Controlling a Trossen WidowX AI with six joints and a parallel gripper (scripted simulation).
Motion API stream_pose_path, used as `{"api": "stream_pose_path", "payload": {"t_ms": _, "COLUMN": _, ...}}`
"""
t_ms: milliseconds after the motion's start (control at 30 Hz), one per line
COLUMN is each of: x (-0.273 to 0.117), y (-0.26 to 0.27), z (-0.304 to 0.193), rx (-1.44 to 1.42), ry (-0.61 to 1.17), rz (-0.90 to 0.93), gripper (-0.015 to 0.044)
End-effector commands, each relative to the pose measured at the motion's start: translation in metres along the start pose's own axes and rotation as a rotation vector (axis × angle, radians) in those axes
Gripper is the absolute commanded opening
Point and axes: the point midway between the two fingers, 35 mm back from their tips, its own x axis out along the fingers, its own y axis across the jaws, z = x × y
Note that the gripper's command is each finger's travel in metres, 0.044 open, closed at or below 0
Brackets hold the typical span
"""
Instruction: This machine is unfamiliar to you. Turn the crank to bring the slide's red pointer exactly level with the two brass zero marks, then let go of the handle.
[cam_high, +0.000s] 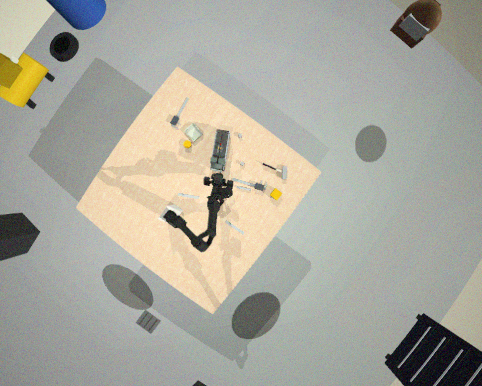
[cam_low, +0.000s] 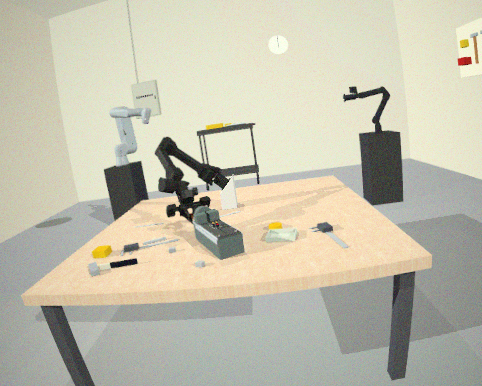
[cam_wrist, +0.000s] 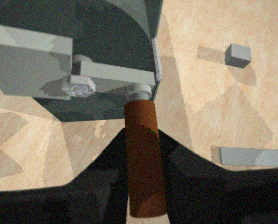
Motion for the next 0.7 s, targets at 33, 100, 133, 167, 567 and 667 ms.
{"api": "stream_pose_path", "payload": {"t_ms": 33, "x": 0.007, "y": 0.004, "z": -0.007, "rx": 0.0, "ry": 0.009, "rz": 0.003, "gripper": 0.0}}
{"api": "stream_pose_path", "payload": {"t_ms": 100, "x": 0.008, "y": 0.005, "z": -0.008, "rx": 0.0, "ry": 0.01, "rz": 0.003, "gripper": 0.0}}
{"api": "stream_pose_path", "payload": {"t_ms": 133, "x": 0.009, "y": 0.005, "z": -0.009, "rx": 0.0, "ry": 0.01, "rz": 0.003, "gripper": 0.0}}
{"api": "stream_pose_path", "payload": {"t_ms": 167, "x": 0.009, "y": 0.006, "z": -0.009, "rx": 0.0, "ry": 0.01, "rz": 0.003, "gripper": 0.0}}
{"api": "stream_pose_path", "payload": {"t_ms": 567, "x": 0.013, "y": 0.013, "z": -0.013, "rx": 0.0, "ry": 0.01, "rz": 0.004, "gripper": 0.0}}
{"api": "stream_pose_path", "payload": {"t_ms": 667, "x": 0.013, "y": 0.014, "z": -0.013, "rx": 0.0, "ry": 0.01, "rz": 0.004, "gripper": 0.0}}
